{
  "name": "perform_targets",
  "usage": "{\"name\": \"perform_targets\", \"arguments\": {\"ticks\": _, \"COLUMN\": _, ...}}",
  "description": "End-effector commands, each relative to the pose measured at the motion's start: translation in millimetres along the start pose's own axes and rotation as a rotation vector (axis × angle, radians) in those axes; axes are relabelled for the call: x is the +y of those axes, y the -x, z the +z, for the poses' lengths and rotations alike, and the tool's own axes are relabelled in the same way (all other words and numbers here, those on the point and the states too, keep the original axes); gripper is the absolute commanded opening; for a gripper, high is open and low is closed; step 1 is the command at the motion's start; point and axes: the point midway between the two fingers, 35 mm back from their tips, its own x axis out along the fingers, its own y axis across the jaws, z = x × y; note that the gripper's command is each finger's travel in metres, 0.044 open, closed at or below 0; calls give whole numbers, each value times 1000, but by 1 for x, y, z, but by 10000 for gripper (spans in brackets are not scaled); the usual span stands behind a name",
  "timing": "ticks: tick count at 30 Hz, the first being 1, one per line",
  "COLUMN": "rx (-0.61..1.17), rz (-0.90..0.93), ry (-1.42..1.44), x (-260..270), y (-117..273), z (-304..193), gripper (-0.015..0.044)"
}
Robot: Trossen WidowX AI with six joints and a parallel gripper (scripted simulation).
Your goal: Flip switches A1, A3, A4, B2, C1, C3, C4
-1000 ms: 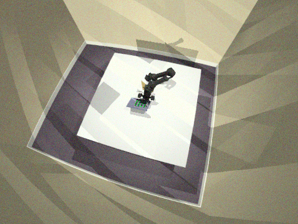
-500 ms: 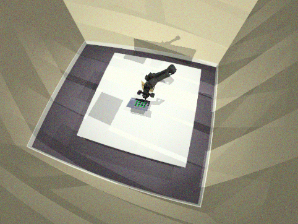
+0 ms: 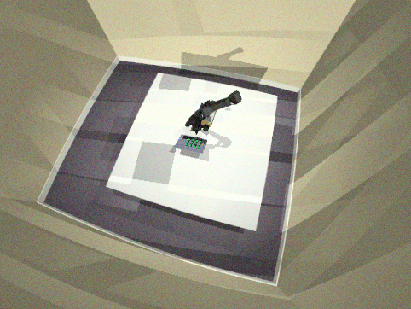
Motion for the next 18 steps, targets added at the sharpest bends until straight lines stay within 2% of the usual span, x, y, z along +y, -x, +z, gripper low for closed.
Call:
{"name": "perform_targets", "arguments": {"ticks": 1, "rx": -6, "rz": 8, "ry": -3, "x": -24, "y": 0, "z": -2, "gripper": 0}}
{"name": "perform_targets", "arguments": {"ticks": 5, "rx": -6, "rz": 9, "ry": -3, "x": -28, "y": -1, "z": -2, "gripper": 0}}
{"name": "perform_targets", "arguments": {"ticks": 10, "rx": 17, "rz": 11, "ry": -3, "x": -27, "y": -34, "z": -1, "gripper": 0}}
{"name": "perform_targets", "arguments": {"ticks": 18, "rx": 17, "rz": 12, "ry": -4, "x": -27, "y": -37, "z": -1, "gripper": 0}}
